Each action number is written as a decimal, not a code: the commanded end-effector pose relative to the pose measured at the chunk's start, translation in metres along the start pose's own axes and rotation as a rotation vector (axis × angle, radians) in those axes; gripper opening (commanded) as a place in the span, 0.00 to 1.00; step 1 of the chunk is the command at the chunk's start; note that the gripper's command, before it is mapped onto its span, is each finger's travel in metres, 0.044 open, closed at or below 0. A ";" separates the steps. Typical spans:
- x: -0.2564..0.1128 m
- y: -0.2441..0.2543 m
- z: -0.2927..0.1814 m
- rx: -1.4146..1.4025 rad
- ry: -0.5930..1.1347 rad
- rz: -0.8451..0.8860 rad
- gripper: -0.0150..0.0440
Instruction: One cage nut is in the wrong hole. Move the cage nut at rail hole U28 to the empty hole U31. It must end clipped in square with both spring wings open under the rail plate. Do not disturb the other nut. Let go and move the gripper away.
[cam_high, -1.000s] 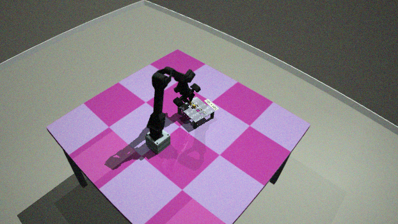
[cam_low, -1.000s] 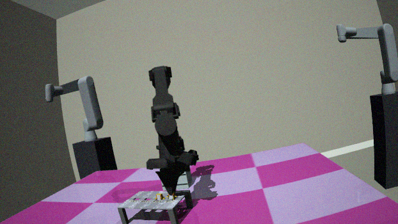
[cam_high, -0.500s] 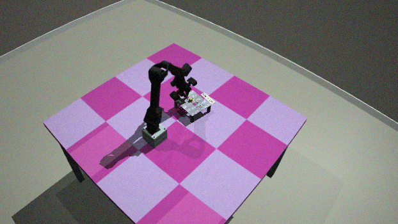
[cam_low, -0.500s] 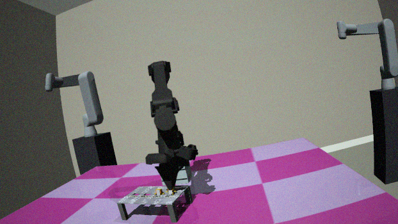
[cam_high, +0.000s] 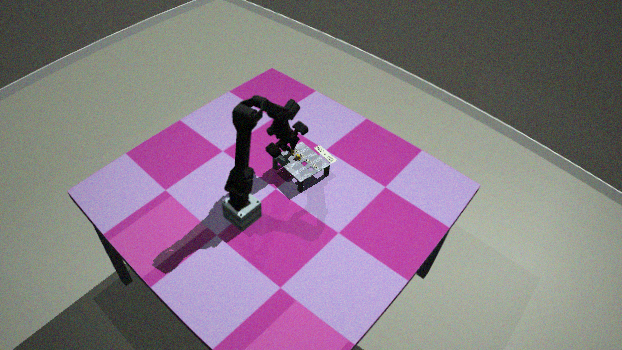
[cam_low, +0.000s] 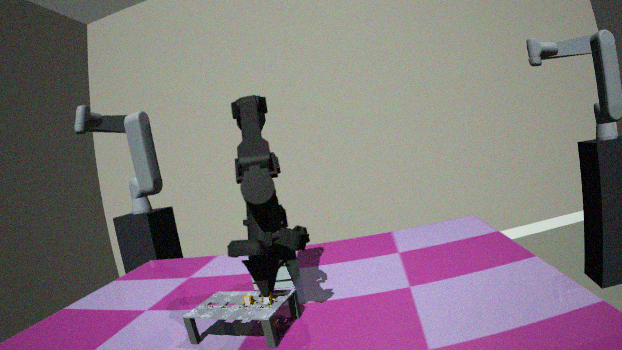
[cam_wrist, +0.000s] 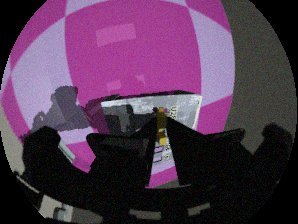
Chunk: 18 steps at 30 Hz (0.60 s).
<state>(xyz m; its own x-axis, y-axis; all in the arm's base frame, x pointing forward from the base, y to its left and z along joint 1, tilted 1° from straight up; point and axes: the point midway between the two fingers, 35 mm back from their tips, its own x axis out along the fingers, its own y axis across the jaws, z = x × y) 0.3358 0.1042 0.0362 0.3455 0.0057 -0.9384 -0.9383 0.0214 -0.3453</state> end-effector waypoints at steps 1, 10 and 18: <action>-0.005 -0.004 0.002 -0.002 -0.009 -0.010 0.32; -0.005 -0.005 0.002 -0.002 -0.009 -0.004 0.32; -0.005 -0.005 0.002 -0.002 -0.009 -0.004 0.32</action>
<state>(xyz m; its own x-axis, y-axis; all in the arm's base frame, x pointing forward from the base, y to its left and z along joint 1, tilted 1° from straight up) 0.3360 0.1042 0.0365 0.3378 0.0059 -0.9412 -0.9410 0.0213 -0.3376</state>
